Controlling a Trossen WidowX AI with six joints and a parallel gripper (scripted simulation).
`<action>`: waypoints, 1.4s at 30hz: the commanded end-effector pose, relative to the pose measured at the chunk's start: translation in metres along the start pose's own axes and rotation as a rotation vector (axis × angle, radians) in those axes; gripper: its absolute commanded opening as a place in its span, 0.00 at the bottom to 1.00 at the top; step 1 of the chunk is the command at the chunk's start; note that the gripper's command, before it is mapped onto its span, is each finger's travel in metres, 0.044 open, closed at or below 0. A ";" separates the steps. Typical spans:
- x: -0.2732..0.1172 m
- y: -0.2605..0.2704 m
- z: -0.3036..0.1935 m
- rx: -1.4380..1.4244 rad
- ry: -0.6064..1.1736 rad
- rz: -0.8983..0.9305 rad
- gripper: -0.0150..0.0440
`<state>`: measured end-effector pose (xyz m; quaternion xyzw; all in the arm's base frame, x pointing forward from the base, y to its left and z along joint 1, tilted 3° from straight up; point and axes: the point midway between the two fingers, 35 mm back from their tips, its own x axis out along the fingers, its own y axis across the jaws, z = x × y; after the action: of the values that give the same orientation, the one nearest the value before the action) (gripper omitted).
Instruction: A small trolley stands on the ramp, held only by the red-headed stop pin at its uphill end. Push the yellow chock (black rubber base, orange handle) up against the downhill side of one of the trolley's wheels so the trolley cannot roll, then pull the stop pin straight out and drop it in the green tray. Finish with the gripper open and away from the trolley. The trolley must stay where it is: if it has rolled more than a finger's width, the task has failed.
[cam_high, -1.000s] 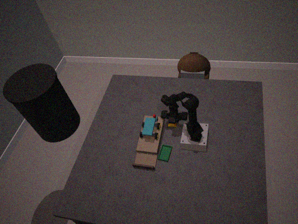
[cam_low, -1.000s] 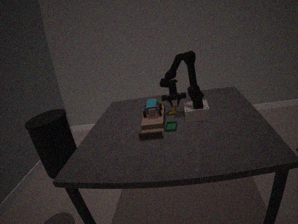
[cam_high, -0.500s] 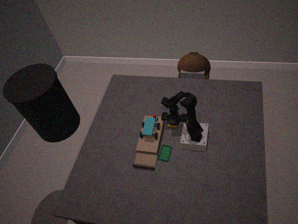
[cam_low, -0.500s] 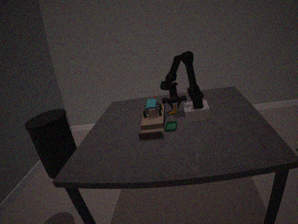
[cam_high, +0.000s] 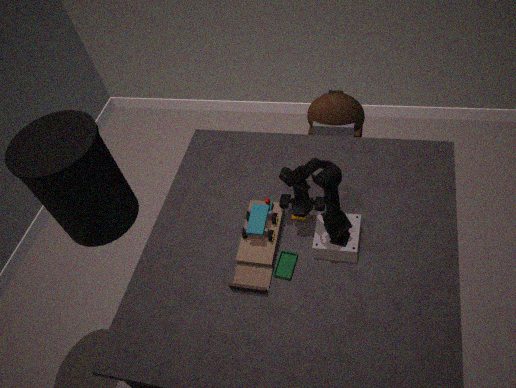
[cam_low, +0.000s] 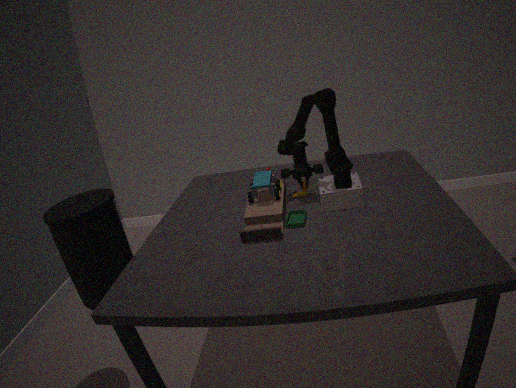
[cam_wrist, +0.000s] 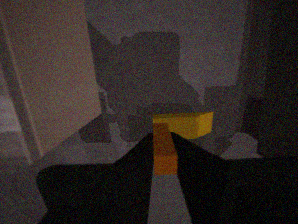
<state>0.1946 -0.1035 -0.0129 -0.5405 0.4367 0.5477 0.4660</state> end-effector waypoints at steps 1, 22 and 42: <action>-0.015 -0.001 -0.001 0.000 0.006 -0.013 0.25; -0.085 0.003 0.000 0.000 0.005 -0.013 0.25; -0.141 -0.001 0.000 0.000 0.006 -0.013 0.25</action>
<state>0.1928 -0.1098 0.1248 -0.5447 0.4366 0.5423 0.4675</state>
